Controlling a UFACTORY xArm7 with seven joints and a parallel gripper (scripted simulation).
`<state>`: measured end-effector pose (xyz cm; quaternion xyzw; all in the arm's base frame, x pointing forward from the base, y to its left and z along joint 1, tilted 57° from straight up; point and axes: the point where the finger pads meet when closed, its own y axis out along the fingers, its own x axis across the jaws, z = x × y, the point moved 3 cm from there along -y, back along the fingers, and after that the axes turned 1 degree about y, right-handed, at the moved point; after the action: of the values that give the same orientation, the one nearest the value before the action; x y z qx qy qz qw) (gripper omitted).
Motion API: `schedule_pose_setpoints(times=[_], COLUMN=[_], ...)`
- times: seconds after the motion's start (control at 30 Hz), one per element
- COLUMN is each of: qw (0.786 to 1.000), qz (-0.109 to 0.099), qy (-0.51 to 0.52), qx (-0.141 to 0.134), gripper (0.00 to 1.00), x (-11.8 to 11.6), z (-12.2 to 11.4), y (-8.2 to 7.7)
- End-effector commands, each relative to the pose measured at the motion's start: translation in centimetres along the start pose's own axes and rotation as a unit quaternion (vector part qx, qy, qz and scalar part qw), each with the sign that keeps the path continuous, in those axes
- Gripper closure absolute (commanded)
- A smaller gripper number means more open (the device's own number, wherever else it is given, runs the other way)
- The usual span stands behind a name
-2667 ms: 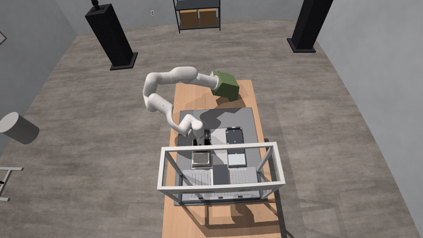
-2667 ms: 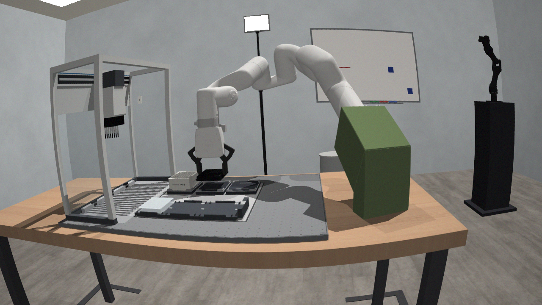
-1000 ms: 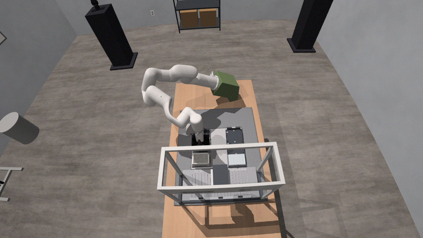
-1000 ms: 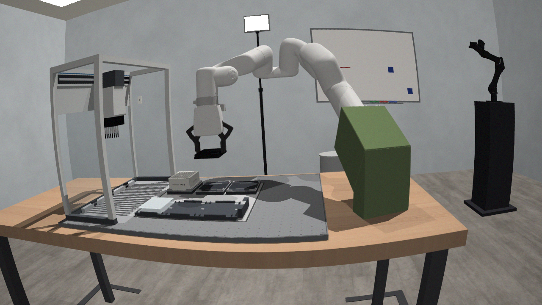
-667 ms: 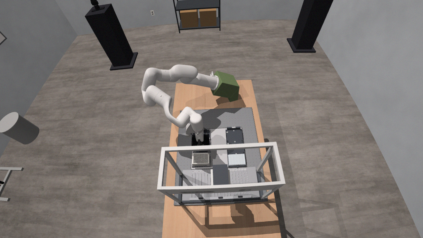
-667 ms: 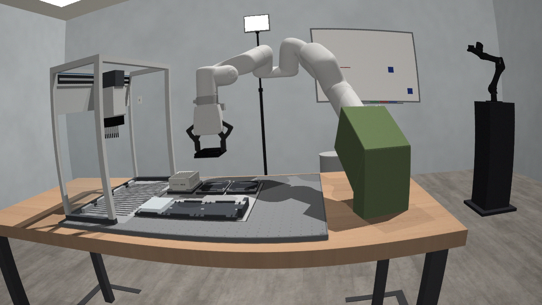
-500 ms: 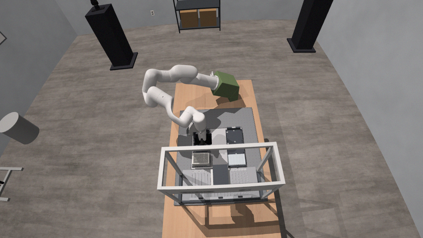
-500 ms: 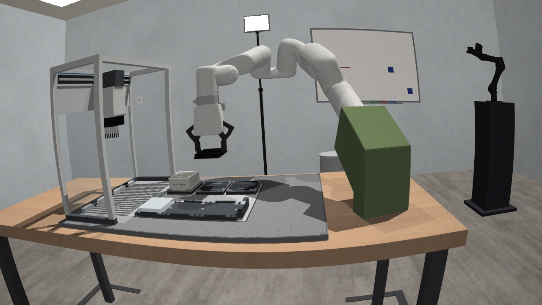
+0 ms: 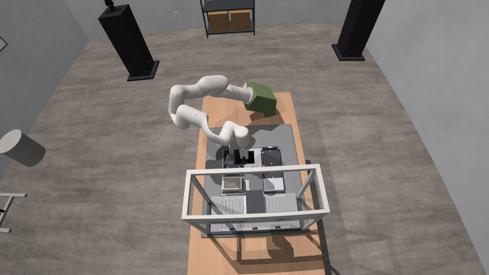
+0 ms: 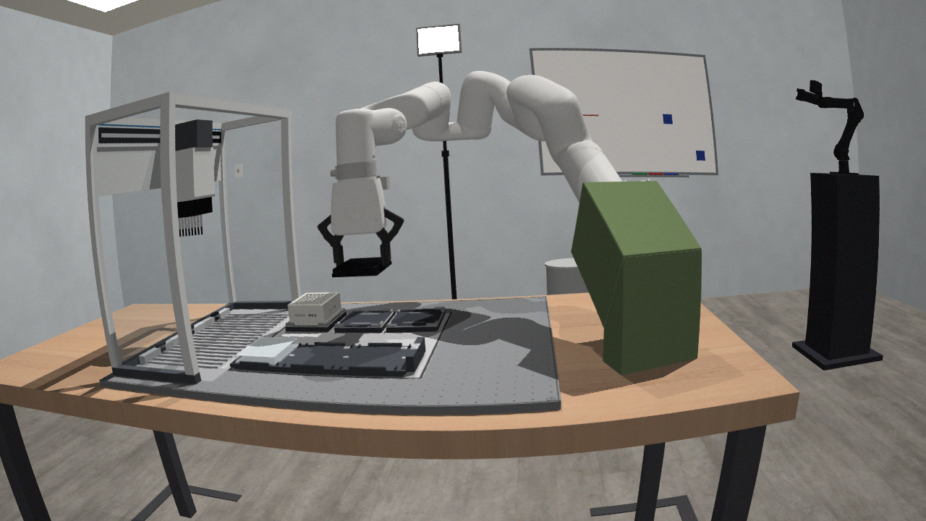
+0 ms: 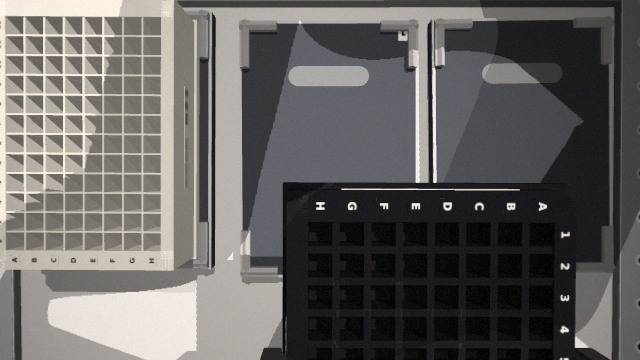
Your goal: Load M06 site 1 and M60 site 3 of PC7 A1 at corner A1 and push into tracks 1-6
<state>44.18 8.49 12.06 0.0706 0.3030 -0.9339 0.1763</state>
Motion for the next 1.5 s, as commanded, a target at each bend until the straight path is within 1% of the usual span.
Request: schedule_pose_setpoints(times=[0.0,0.03,0.1,0.6,0.67,1.17,1.23,1.33,1.47], qw=[1.000,1.000,1.000,1.000,1.000,1.000,1.000,1.000,1.000], qz=[0.003,0.003,0.003,0.002,0.002,0.002,0.002,0.002,0.002], qy=[0.000,0.000,0.000,0.000,0.000,0.000,0.000,0.000,0.000], qx=[-0.001,-0.001,-0.001,-0.001,-0.001,-0.001,-0.001,-0.001,-0.001], gripper=[1.00,1.00,1.00,1.00,1.00,1.00,1.00,1.00,1.00], x=[0.5,0.7,0.7,3.1,3.1,5.5,5.5,6.0,6.1], z=[-2.1,-2.6,-2.6,-9.7,-9.7,-16.8,-16.8,-18.3,-18.4], y=[-0.2,-0.2,-0.2,-0.2,-0.2,-0.2,-0.2,-0.2,-0.2])
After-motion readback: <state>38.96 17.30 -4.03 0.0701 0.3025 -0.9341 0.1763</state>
